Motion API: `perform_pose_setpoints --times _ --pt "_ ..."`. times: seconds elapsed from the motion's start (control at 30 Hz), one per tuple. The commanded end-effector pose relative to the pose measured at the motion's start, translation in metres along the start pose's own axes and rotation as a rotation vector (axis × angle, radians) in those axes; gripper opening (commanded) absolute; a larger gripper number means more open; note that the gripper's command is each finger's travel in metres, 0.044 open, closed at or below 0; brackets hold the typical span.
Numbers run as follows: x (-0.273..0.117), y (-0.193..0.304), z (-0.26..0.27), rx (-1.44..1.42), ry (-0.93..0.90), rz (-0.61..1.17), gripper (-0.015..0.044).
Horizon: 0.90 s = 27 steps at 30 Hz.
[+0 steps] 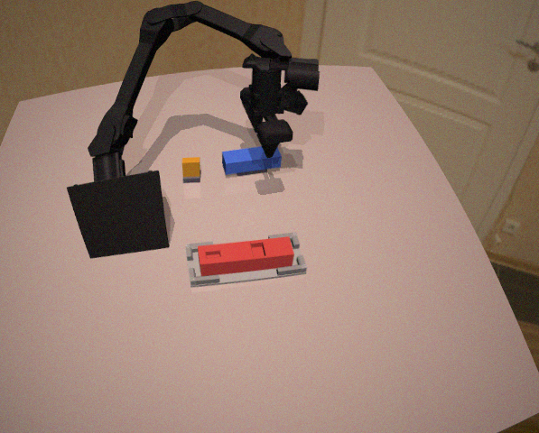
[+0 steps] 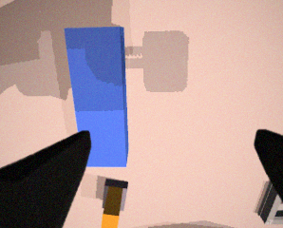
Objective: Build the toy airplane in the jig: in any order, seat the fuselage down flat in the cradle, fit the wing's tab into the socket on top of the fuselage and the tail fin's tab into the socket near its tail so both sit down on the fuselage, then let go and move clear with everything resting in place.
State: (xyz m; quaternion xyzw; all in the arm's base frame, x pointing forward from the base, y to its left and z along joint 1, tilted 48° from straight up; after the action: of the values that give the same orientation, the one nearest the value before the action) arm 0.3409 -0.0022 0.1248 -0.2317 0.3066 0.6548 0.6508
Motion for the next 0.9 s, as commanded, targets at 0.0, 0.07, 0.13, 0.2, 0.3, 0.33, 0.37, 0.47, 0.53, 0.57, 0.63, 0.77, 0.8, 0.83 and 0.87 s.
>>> perform_pose_setpoints --times 0.0,0.07,0.13,0.2,0.3,0.33,0.37,0.47,0.53,0.57,0.63,0.77,0.8,0.83,0.87 --pt "0.005 0.015 0.047 0.019 -0.032 0.02 0.044" --pt "0.006 0.016 0.05 0.02 -0.034 0.021 0.044" --pt "0.006 0.016 0.05 0.02 -0.034 0.021 0.044" --pt "0.006 0.016 0.05 0.02 -0.034 0.021 0.044" --pt "0.029 0.016 0.051 0.02 -0.034 0.021 0.044" --pt "0.038 0.017 0.051 0.02 -0.035 0.021 0.044" --pt "0.041 0.017 0.051 0.02 -0.035 0.021 0.044" --pt "0.042 0.017 0.051 0.02 -0.035 0.021 0.044" --pt "0.051 0.017 0.051 0.02 -0.036 0.021 0.044" --pt "0.054 0.017 0.052 0.02 -0.036 0.021 0.044" --pt "0.055 0.017 0.052 0.02 -0.036 0.021 0.044" --pt "0.059 0.017 0.052 0.02 -0.036 0.021 0.044" --pt "0.061 0.017 0.052 0.02 -0.036 0.021 0.044" --pt "0.063 0.017 0.052 0.02 -0.036 0.021 0.044" --pt "0.064 0.017 0.052 0.02 -0.036 0.021 0.044"
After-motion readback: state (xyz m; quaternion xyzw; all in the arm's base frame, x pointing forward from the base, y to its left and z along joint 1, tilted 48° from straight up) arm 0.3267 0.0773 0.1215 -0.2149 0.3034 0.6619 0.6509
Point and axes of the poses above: the point midway between the two fingers, 35 mm back from their tips, its own x axis out along the fingers, its own z axis across the jaws, y = z × x, the point moved 8 cm from there along -x, back along the fingers, and after that the axes turned 12 degrees about x, right-handed, at the moved point
